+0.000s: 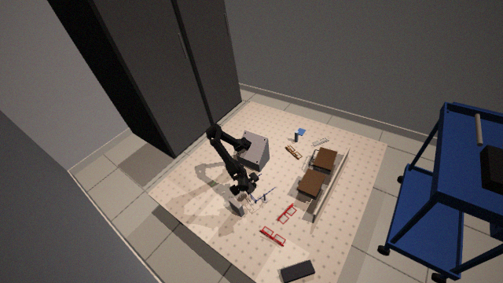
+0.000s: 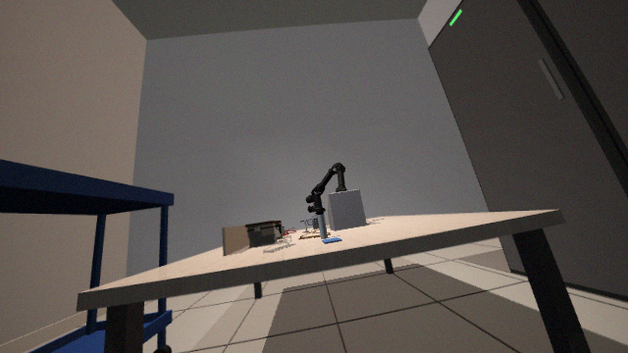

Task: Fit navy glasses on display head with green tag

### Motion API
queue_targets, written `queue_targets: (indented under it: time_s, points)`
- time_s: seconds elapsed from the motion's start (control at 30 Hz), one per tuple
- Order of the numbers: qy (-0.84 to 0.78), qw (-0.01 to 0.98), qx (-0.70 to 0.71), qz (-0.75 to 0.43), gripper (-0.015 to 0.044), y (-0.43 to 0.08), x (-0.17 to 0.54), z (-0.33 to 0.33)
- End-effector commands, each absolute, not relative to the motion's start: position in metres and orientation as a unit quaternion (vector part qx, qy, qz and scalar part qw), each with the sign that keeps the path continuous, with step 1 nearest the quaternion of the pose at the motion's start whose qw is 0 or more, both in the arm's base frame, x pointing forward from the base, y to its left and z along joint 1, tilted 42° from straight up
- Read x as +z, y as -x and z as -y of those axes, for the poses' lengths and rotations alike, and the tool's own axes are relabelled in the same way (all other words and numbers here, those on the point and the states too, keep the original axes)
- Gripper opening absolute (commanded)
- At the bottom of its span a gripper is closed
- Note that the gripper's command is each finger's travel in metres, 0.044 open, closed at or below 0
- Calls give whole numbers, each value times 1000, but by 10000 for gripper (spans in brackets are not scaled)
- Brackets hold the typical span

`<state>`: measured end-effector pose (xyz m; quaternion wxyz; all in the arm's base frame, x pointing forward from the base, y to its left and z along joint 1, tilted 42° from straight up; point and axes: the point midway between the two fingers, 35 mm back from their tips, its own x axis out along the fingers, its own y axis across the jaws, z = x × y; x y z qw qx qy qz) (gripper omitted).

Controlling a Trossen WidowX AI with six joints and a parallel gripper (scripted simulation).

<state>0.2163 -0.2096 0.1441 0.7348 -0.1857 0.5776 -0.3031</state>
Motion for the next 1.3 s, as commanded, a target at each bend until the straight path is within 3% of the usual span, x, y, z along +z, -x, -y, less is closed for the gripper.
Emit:
queue_targets:
  time_s: [0.0, 0.63, 1.27]
  points:
    - [185, 736, -306, -575, 0, -220, 147, 210]
    - [184, 736, -305, -575, 0, -216, 192, 171]
    - [51, 756, -364, -541, 0, -258, 144, 126]
